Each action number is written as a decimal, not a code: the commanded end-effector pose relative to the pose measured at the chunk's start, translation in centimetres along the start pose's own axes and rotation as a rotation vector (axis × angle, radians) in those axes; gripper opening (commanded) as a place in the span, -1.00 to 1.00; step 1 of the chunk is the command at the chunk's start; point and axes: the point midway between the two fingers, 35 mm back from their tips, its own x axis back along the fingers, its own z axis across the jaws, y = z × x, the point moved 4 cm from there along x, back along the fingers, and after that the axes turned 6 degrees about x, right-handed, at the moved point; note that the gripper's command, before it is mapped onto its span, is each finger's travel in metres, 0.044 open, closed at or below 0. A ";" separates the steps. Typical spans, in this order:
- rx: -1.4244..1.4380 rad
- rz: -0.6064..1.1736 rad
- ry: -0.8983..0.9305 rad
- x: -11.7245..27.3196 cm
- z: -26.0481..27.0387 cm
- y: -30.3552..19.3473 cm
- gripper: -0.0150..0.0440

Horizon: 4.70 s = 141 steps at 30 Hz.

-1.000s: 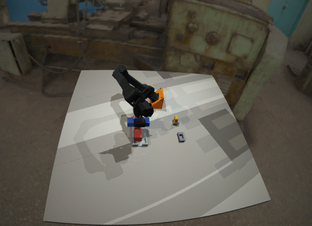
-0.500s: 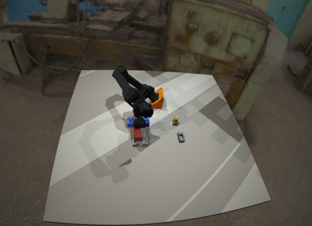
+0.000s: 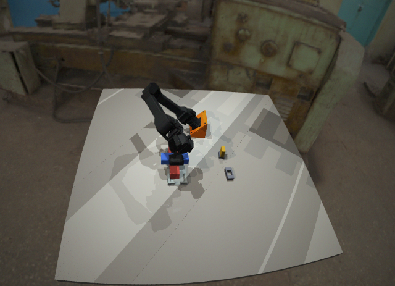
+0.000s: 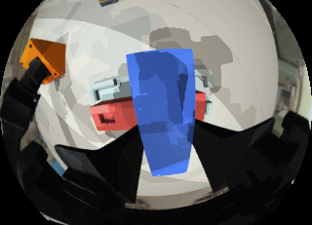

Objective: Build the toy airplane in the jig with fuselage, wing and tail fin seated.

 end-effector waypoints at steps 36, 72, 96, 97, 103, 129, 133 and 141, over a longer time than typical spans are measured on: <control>0.000 0.001 0.002 -1.0 0.1 -0.1 1.00; -1.453 -0.060 -0.051 7.1 0.2 0.0 1.00; -1.698 -0.073 -0.037 7.2 -0.1 1.1 1.00; -1.695 -0.080 -0.030 7.4 -0.4 2.6 1.00; -1.682 -0.091 0.014 8.2 -0.3 13.3 1.00; -1.701 -0.010 0.007 1.3 5.6 27.4 1.00; -1.701 -0.010 0.006 -0.1 5.6 27.4 1.00; -1.701 -0.010 0.006 -0.9 5.5 27.4 1.00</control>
